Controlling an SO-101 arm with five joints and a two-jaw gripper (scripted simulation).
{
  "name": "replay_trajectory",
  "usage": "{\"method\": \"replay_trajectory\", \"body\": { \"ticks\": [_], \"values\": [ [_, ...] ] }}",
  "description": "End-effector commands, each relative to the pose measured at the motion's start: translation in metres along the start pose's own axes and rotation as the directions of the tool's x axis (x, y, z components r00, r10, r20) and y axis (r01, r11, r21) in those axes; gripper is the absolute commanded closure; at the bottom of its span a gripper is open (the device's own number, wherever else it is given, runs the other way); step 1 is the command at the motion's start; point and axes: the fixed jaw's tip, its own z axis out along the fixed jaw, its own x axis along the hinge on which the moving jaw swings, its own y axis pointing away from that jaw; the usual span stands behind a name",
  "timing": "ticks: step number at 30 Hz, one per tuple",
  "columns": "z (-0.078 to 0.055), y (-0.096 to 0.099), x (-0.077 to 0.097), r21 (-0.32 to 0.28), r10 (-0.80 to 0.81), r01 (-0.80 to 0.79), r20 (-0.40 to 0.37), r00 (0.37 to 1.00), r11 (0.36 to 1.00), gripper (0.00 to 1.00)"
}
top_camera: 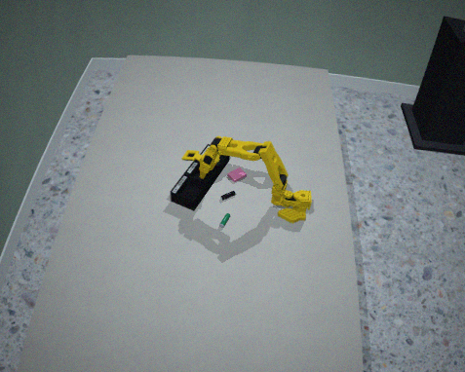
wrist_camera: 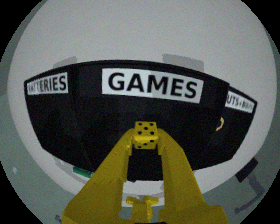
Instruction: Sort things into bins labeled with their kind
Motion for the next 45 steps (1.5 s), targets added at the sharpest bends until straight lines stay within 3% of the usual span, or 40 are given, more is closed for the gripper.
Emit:
{"method": "replay_trajectory", "body": {
  "ticks": [1,15,30,45],
  "values": [
    [-0.0111,-0.0028,-0.0108,0.001,0.019,-0.019,0.069,0.997,1.000,1.00],
    [-0.0104,-0.0028,-0.0106,0.001,0.019,-0.019,0.069,0.997,1.000,0.98],
    [-0.0104,-0.0028,-0.0106,0.001,0.019,-0.019,0.069,0.997,1.000,0.84],
    [-0.0132,-0.0028,-0.0109,0.001,0.019,-0.019,0.069,0.997,1.000,0.83]
  ]
}}
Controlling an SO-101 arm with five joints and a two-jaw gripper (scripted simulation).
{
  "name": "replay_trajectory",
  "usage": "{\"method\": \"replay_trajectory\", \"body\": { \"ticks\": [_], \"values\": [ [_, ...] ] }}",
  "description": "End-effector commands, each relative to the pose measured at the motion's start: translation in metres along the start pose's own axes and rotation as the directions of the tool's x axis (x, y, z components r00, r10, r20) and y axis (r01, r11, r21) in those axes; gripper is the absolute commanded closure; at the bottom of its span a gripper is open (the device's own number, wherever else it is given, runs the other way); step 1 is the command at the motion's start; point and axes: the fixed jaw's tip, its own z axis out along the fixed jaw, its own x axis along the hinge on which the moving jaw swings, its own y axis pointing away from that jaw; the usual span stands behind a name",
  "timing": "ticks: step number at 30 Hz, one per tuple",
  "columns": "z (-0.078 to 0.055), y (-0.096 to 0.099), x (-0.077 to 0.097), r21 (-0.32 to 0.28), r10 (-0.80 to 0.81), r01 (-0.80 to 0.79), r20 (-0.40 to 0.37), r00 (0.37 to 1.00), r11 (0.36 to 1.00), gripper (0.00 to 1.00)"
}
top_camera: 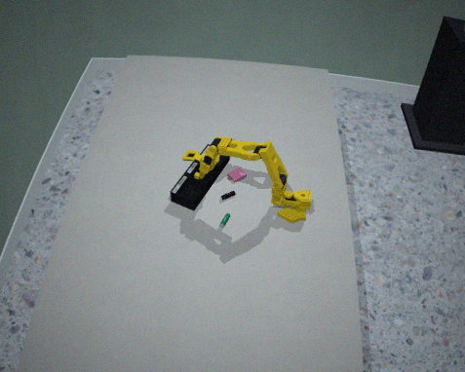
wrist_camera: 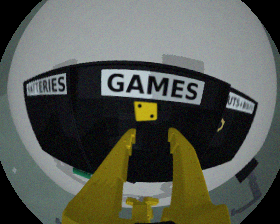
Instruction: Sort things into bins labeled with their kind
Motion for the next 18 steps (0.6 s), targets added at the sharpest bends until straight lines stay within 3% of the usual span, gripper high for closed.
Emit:
{"method": "replay_trajectory", "body": {
  "ticks": [1,6,18],
  "values": [
    [-0.016,-0.003,-0.011,0.001,0.019,-0.019,0.064,0.998,1.000,0.83],
    [-0.022,-0.003,-0.011,0.001,0.019,-0.019,0.064,0.998,1.000,0.83],
    [-0.055,-0.003,-0.011,0.001,0.019,-0.019,0.064,0.998,1.000,0.83]
  ]
}}
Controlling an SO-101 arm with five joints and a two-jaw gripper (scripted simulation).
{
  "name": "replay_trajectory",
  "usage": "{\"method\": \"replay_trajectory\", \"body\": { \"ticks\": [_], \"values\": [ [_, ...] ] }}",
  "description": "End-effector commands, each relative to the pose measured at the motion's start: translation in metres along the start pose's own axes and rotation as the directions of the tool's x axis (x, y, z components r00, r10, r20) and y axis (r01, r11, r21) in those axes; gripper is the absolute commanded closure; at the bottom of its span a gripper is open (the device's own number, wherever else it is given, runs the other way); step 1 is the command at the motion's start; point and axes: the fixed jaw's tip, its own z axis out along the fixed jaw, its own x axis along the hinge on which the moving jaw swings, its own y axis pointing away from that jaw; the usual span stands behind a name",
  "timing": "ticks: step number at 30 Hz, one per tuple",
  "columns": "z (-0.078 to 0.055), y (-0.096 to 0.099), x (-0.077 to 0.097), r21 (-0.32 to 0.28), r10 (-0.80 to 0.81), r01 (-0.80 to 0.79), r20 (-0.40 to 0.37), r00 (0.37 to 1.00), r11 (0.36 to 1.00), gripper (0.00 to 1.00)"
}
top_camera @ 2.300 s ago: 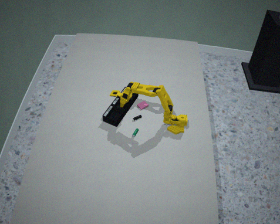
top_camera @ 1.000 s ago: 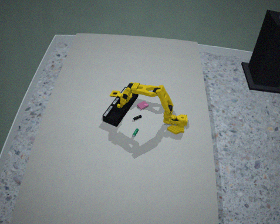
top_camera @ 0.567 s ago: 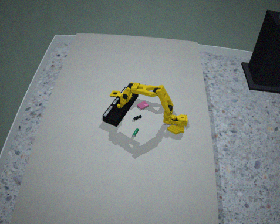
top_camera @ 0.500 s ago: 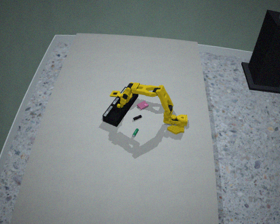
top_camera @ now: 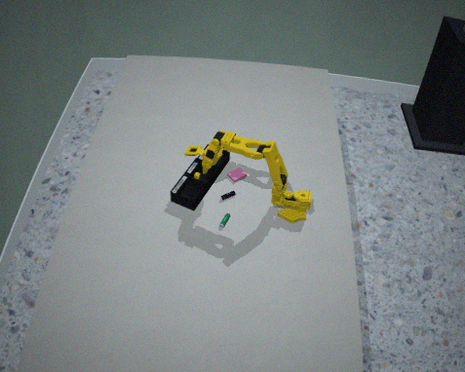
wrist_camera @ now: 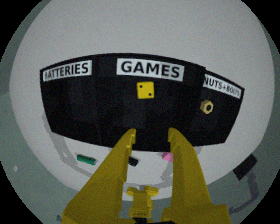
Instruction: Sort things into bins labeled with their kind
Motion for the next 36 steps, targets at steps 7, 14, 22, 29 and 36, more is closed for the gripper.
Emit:
{"method": "replay_trajectory", "body": {
  "ticks": [7,14,22,29,36],
  "values": [
    [-0.0323,-0.0028,-0.0126,0.000,0.019,-0.019,0.091,0.996,1.000,0.83],
    [-0.0328,-0.0028,-0.0125,0.000,0.019,-0.019,0.091,0.996,1.000,0.83],
    [-0.0328,-0.0028,-0.0125,0.000,0.019,-0.019,0.091,0.996,1.000,0.83],
    [-0.0328,-0.0027,-0.0125,0.001,0.018,-0.018,0.091,0.996,1.000,0.83],
    [-0.0331,-0.0008,-0.0088,0.002,-0.020,0.020,0.080,0.997,1.000,0.83]
  ]
}}
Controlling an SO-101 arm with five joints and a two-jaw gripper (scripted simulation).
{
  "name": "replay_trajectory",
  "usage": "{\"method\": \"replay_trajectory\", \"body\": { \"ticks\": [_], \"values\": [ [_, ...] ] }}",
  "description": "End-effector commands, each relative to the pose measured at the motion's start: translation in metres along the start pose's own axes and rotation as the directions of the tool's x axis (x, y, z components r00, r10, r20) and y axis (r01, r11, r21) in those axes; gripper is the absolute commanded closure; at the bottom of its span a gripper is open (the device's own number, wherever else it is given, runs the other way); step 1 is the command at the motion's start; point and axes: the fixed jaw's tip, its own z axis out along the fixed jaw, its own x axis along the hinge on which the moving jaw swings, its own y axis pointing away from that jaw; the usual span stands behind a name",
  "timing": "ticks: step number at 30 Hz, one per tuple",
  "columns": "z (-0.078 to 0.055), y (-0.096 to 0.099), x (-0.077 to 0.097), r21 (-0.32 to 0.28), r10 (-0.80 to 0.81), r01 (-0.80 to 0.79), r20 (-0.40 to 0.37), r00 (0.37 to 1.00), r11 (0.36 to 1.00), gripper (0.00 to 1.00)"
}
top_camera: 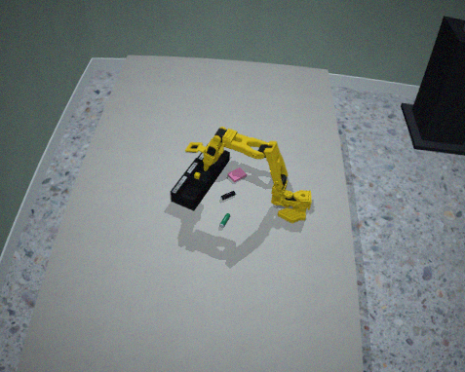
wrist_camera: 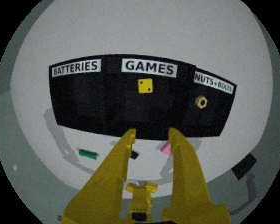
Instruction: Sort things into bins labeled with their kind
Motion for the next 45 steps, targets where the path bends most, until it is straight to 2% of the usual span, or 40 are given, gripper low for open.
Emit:
{"method": "replay_trajectory", "body": {
  "ticks": [1,9,16,18,24,30,33,45],
  "values": [
    [-0.018,-0.001,-0.008,0.001,-0.014,0.014,0.075,0.997,1.000,0.83],
    [-0.020,0.008,0.010,-0.004,-0.200,0.200,0.024,0.980,0.980,0.82],
    [-0.022,0.017,0.038,-0.037,-0.444,0.443,-0.038,0.895,0.896,0.81],
    [-0.022,0.017,0.038,-0.037,-0.444,0.443,-0.038,0.895,0.896,0.81],
    [-0.023,0.023,0.062,-0.084,-0.629,0.624,-0.076,0.773,0.777,0.80],
    [-0.024,0.026,0.080,-0.126,-0.743,0.733,-0.093,0.663,0.669,0.79],
    [-0.024,0.027,0.085,-0.138,-0.772,0.760,-0.096,0.628,0.635,0.79],
    [-0.024,0.027,0.088,-0.147,-0.789,0.776,-0.097,0.606,0.614,0.79]
  ]
}}
